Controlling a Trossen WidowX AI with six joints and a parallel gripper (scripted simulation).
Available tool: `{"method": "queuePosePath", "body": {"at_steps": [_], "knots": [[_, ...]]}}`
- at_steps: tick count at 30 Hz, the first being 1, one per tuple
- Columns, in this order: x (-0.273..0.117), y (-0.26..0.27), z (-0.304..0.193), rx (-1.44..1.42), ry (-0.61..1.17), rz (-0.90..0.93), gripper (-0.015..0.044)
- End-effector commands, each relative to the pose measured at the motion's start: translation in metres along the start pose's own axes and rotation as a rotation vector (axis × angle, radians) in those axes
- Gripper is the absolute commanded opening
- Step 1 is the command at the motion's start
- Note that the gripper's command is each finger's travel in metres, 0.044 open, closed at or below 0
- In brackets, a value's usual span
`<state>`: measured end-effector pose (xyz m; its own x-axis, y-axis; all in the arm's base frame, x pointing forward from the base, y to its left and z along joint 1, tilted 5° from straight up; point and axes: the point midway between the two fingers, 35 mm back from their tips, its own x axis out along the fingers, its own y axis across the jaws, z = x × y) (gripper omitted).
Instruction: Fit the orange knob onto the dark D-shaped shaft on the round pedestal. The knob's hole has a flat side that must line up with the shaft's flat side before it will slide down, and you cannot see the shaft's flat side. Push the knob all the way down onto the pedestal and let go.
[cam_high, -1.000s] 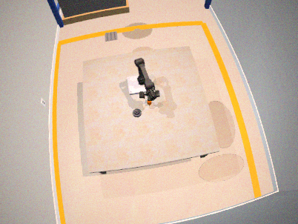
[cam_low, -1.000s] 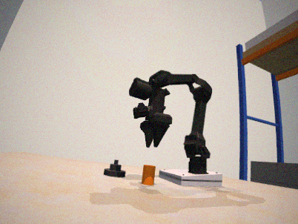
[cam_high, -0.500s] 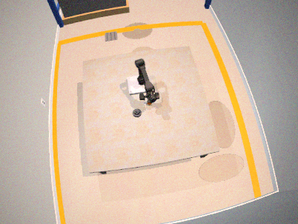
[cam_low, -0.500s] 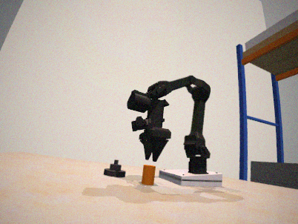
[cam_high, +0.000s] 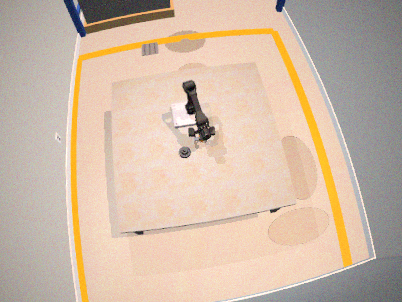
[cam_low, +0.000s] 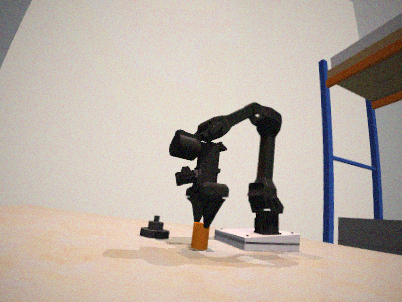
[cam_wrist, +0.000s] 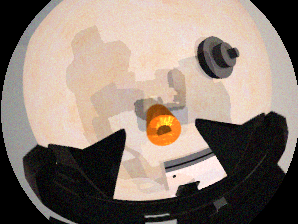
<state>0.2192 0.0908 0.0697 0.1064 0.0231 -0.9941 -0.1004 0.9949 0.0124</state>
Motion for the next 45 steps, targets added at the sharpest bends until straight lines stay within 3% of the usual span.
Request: {"method": "queuePosePath", "body": {"at_steps": [1,26,36,42,45], "knots": [[0.007,-0.001,0.0,0.0,-0.001,-0.005,0.044],[0.045,-0.002,-0.003,0.0,-0.001,-0.005,0.044],[0.045,-0.002,-0.003,0.0,-0.001,-0.005,0.0177],[0.045,-0.002,-0.003,0.0,-0.001,-0.005,0.0138],[0.042,-0.001,-0.001,0.0,-0.001,-0.005,0.0059]]}}
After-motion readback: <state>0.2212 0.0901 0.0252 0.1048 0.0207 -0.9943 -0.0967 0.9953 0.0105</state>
